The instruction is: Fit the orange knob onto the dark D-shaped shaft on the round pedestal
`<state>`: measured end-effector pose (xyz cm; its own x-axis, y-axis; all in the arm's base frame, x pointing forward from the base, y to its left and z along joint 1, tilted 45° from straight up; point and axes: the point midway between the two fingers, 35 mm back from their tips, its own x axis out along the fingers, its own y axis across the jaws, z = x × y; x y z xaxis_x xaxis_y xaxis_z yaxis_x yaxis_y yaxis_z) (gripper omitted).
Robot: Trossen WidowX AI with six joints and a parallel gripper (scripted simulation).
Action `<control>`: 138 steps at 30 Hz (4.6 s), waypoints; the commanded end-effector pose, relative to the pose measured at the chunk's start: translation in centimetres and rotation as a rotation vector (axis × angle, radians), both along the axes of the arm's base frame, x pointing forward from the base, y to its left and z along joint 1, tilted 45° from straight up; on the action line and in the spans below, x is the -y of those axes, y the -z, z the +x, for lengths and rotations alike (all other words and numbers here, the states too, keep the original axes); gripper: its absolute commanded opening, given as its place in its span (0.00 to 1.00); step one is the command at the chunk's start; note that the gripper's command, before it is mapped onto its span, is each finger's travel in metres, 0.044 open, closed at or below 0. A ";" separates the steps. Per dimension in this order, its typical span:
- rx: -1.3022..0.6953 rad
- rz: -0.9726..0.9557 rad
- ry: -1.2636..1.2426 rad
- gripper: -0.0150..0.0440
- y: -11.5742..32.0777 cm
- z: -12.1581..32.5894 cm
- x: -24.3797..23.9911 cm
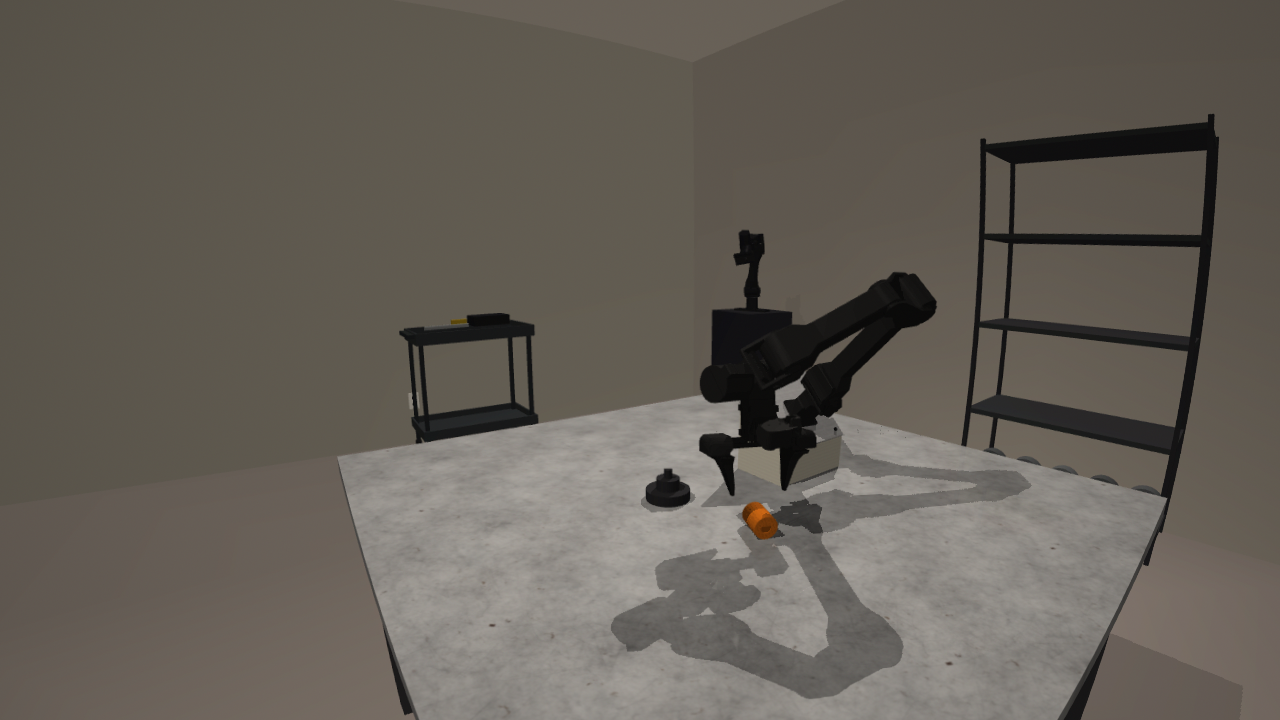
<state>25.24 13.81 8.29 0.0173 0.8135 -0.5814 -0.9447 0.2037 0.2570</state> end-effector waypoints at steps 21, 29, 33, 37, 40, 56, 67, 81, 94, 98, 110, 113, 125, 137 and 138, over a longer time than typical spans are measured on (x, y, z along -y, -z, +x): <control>-0.013 0.002 0.001 1.00 2.8 -0.2 -2.7; -0.013 0.005 0.001 1.00 3.6 -0.4 -3.7; -0.013 0.006 0.001 1.00 3.8 -0.4 -4.0; -0.013 0.006 0.001 0.82 3.8 -0.4 -4.0; -0.013 0.006 0.001 0.69 3.8 -0.4 -4.0; -0.013 0.006 0.001 0.58 3.8 -0.4 -4.0; -0.023 -0.054 -0.018 0.56 3.4 -0.3 -4.0; -0.072 -0.288 -0.085 0.56 1.8 0.2 -4.3; -0.117 -0.499 -0.145 0.56 0.5 0.7 -4.8; -0.130 -0.564 -0.163 0.56 0.1 0.8 -5.1; -0.171 -0.758 -0.218 0.56 -0.9 1.2 -5.9; -0.182 -0.807 -0.232 0.56 -1.1 1.3 -6.1; -0.223 -1.001 -0.287 0.56 -1.9 1.7 -7.2; -0.222 -1.031 -0.292 0.56 -2.2 1.9 -7.5; -0.220 -1.029 -0.291 0.56 -2.3 1.9 -7.6</control>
